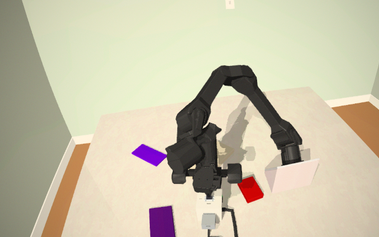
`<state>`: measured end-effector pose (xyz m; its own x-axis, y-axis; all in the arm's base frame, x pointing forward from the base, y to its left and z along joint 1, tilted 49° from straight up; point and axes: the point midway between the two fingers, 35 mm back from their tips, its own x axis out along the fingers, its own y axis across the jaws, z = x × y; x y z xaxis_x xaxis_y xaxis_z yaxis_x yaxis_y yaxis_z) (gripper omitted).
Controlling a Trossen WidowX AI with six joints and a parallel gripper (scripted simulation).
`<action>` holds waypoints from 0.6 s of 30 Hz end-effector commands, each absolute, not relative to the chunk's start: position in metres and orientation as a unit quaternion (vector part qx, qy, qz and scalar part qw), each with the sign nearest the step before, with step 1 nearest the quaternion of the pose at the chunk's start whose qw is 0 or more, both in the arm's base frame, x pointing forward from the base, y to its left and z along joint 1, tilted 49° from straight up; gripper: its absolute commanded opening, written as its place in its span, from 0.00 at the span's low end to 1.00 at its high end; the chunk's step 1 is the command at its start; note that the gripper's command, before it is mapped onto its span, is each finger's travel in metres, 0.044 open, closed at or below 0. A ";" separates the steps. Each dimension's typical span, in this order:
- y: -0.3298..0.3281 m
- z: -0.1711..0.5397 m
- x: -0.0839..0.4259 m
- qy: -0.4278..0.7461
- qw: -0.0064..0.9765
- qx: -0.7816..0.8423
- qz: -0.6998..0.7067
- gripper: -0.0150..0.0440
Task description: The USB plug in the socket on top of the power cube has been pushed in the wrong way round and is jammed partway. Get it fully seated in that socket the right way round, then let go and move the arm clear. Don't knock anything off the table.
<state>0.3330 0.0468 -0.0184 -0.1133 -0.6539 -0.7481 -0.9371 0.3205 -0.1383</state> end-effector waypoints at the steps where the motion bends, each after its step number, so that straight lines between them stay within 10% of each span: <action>1: 0.044 -0.019 0.333 0.723 0.371 -0.552 0.188 0.25; 7: 0.047 -0.018 0.333 0.721 0.374 -0.551 0.189 0.42; 18: 0.047 -0.018 0.333 0.721 0.374 -0.551 0.189 0.42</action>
